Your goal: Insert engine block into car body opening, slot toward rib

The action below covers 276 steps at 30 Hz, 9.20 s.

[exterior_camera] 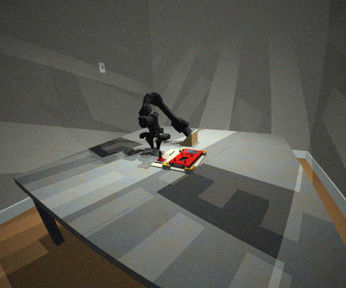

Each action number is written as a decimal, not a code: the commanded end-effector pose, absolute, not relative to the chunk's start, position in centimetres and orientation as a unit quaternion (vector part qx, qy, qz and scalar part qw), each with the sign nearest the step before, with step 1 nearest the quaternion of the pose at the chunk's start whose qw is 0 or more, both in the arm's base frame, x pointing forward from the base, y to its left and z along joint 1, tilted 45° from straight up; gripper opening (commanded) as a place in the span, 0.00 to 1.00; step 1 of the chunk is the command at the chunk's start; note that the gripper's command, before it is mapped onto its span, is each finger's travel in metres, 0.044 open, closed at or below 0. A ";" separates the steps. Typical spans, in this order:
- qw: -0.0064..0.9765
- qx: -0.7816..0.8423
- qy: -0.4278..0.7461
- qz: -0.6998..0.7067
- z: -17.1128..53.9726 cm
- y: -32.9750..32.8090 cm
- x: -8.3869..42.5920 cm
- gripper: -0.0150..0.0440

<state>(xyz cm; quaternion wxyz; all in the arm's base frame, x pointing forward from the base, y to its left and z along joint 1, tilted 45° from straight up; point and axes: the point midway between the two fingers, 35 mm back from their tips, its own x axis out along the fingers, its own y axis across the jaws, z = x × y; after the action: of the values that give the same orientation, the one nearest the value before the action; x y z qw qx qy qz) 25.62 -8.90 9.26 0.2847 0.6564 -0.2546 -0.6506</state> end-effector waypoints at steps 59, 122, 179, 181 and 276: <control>0.163 0.707 -0.358 -0.589 16.1 1.1 26.9 0.25; -0.515 0.503 -0.694 -0.003 3.2 8.1 32.5 0.25; -0.668 0.259 -0.642 0.274 -2.8 10.2 32.9 0.52; -0.664 0.270 -0.646 0.263 -2.8 10.2 32.9 0.52; -0.669 0.257 -0.641 0.276 -3.9 9.1 32.9 0.52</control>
<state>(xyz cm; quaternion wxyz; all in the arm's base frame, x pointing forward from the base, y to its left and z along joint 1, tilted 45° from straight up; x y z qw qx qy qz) 32.93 9.24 -3.85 0.6696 -0.2534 0.6410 -0.2766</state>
